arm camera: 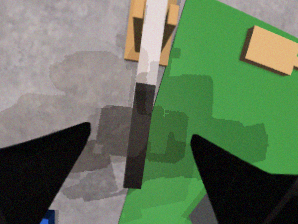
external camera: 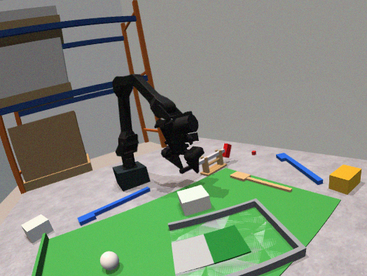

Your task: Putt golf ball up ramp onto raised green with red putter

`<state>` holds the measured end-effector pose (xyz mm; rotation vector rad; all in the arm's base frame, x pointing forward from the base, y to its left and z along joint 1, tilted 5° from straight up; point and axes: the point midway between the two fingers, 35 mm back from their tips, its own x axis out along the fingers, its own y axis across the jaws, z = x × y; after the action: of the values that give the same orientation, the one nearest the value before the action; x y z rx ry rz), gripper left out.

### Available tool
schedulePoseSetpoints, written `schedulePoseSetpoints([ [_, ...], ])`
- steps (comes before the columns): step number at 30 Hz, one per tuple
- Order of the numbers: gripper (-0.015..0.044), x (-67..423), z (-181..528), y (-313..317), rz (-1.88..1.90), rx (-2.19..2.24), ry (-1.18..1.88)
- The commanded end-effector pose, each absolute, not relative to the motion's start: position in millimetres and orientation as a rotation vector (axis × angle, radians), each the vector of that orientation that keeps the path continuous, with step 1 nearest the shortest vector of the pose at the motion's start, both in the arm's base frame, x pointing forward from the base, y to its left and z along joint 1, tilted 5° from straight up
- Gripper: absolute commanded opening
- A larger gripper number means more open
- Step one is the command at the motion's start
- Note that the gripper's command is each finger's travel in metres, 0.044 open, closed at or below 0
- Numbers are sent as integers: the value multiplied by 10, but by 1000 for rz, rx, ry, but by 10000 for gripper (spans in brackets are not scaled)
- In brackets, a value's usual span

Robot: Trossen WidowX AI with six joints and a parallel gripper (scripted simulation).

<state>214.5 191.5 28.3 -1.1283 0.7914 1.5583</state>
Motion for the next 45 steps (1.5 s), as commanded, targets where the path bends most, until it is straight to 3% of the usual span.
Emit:
schedulePoseSetpoints([
  [1,440,2118,197,1909,1562,-1120,806],
  [14,440,2115,61,1920,1562,-1119,806],
  [29,46,2136,93,1928,1561,-1127,796],
  [36,0,2136,93,1928,1561,-1127,796],
  [45,0,2178,503,1914,1561,-1126,797],
])
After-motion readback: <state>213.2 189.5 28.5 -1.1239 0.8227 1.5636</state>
